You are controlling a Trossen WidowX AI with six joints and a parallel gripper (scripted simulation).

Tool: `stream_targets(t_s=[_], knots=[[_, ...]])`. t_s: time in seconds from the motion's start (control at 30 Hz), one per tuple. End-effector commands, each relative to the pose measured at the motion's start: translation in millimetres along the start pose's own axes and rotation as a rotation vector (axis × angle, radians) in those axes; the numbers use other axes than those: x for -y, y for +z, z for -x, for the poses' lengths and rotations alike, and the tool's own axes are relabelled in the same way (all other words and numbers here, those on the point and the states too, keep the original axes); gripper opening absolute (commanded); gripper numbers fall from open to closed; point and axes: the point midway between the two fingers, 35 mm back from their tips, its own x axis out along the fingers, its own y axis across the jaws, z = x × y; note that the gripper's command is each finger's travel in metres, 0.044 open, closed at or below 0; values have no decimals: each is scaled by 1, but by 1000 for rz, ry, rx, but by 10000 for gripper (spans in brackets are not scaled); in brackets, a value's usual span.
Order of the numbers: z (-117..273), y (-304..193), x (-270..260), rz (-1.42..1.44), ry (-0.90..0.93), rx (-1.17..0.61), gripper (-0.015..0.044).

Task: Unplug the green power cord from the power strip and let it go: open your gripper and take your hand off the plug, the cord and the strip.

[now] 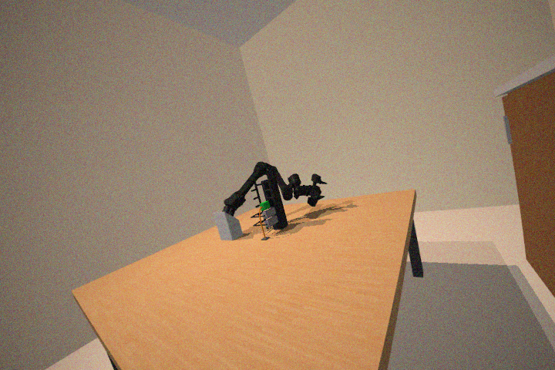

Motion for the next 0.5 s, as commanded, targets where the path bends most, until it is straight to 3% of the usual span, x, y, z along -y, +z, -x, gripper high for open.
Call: stream_targets(t_s=[0.0,0.27,0.47], knots=[[0,1,0,4,-1,5,374],[22,76,-40,225,-74,288,164],[64,133,-81,389,-184,528,160]])
